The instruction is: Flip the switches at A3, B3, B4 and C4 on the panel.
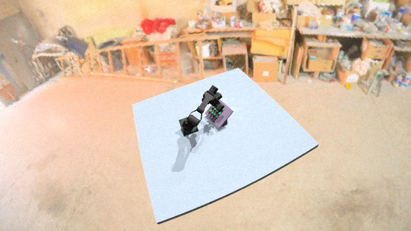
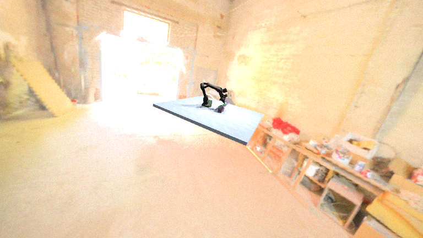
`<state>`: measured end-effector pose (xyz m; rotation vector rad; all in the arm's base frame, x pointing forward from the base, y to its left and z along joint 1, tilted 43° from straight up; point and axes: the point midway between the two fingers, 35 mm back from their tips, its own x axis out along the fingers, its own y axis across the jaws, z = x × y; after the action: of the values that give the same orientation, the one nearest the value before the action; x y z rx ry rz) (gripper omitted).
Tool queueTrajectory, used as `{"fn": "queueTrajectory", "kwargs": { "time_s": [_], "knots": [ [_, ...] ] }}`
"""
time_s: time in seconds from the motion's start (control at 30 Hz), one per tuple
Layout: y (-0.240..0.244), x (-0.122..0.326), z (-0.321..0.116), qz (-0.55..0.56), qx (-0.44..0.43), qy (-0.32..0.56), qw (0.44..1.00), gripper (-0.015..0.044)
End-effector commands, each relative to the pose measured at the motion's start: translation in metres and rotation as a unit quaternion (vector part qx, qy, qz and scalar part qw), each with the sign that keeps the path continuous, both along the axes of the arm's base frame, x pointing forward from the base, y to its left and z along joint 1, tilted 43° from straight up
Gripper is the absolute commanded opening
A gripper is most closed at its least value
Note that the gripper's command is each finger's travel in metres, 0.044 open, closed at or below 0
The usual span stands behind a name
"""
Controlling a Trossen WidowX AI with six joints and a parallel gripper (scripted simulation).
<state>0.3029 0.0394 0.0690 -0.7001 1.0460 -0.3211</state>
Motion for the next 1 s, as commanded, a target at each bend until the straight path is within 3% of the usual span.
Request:
{"fn": "queueTrajectory", "kwargs": {
  "time_s": [0.0,0.97],
  "knots": [
    [0.0003,0.0001,-0.001,0.002,0.001,0.002,1.0,0.0],
    [-0.0018,0.002,-0.0036,0.002,0.001,0.002,1.0,0.0]
  ]
}}
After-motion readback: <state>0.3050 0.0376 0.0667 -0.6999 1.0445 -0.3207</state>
